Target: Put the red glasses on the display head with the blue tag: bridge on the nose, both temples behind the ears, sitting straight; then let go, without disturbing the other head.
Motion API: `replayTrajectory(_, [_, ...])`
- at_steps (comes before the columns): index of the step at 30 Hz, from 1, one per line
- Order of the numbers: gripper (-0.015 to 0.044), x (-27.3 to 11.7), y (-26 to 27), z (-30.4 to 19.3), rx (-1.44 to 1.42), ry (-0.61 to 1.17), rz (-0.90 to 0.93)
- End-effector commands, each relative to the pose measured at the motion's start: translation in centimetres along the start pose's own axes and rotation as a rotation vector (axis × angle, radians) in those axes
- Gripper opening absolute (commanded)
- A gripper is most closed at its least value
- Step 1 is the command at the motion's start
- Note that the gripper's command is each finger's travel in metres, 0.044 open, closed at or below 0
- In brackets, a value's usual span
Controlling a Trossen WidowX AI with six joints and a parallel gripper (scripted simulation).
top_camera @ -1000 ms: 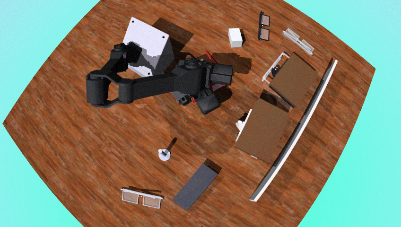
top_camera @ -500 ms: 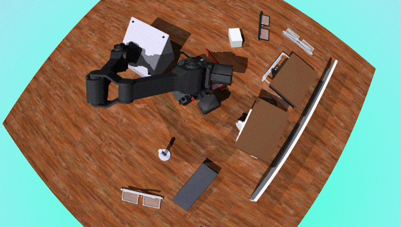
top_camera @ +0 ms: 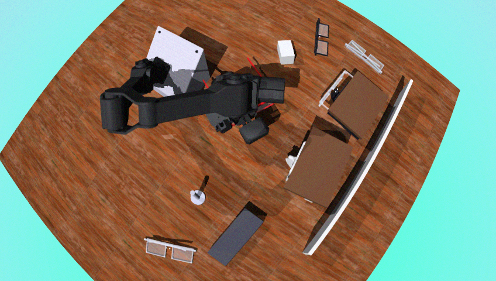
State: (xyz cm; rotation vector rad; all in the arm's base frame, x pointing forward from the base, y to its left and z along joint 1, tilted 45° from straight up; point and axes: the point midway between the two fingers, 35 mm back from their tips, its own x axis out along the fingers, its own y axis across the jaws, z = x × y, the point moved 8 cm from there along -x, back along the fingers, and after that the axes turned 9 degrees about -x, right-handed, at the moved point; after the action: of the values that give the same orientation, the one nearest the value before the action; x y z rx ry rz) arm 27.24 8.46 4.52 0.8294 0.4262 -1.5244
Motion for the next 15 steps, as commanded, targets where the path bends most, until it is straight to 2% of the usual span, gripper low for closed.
replayTrajectory(1, [0.0, -2.3, 0.1, -0.1, 0.008, 0.011, 0.006])
replayTrajectory(9, [0.0, -6.7, 0.0, -0.3, 0.004, 0.005, 0.005])
replayTrajectory(15, [0.0, -7.4, 0.0, -0.2, -0.022, 0.01, 0.002])
